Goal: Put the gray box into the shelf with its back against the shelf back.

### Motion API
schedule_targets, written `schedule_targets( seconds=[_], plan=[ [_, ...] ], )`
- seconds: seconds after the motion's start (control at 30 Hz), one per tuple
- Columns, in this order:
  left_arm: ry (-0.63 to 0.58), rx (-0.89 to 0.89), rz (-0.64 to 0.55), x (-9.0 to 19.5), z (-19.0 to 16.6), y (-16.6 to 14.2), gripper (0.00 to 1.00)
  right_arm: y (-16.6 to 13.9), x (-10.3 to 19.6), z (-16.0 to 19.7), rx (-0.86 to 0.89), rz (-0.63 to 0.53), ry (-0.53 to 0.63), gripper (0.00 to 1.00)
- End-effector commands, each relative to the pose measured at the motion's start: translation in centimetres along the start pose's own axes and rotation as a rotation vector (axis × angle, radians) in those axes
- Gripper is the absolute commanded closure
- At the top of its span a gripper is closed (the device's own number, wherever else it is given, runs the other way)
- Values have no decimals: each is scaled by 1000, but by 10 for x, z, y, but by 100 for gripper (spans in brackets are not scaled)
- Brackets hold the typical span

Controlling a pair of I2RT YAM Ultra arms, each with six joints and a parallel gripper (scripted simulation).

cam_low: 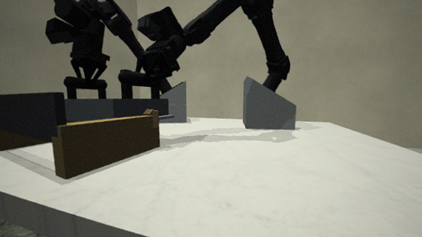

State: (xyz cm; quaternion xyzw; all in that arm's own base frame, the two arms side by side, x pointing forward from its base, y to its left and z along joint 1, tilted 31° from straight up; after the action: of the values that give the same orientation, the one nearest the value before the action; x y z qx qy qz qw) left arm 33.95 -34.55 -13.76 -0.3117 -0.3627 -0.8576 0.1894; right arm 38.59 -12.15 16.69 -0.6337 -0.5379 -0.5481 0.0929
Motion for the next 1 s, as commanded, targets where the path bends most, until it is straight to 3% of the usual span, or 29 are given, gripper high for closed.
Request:
schedule_targets(
  seconds=[0.0,0.47,0.53,0.9,0.97],
  plan=[
    [12,47,-114,3,7,55,86,31,26,9,-9,-97,69,86],
    [2,51,-142,0,3,77,86,54,32,6,-30,-124,77,86],
    [5,27,-109,-13,2,68,86,51,19,14,6,-78,61,86],
    [-4,37,-112,-28,11,88,86,75,25,11,-8,-100,73,86],
    [3,53,-147,-20,7,98,86,81,30,10,-27,-128,81,86]
  ],
)
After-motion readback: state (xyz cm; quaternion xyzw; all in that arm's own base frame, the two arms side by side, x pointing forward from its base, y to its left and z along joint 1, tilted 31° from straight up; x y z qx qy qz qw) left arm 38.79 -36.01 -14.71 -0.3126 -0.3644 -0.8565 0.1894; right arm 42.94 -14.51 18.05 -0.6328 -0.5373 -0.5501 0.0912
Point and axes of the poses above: on each arm, the point where the finger pads meet when closed, its own x axis back along the fingers, its own z axis across the jaws, y = z × x, the point moved 6 cm from there along x, back along the fingers, and after that the axes turned 5 degrees about -x, right-handed, at the moved point
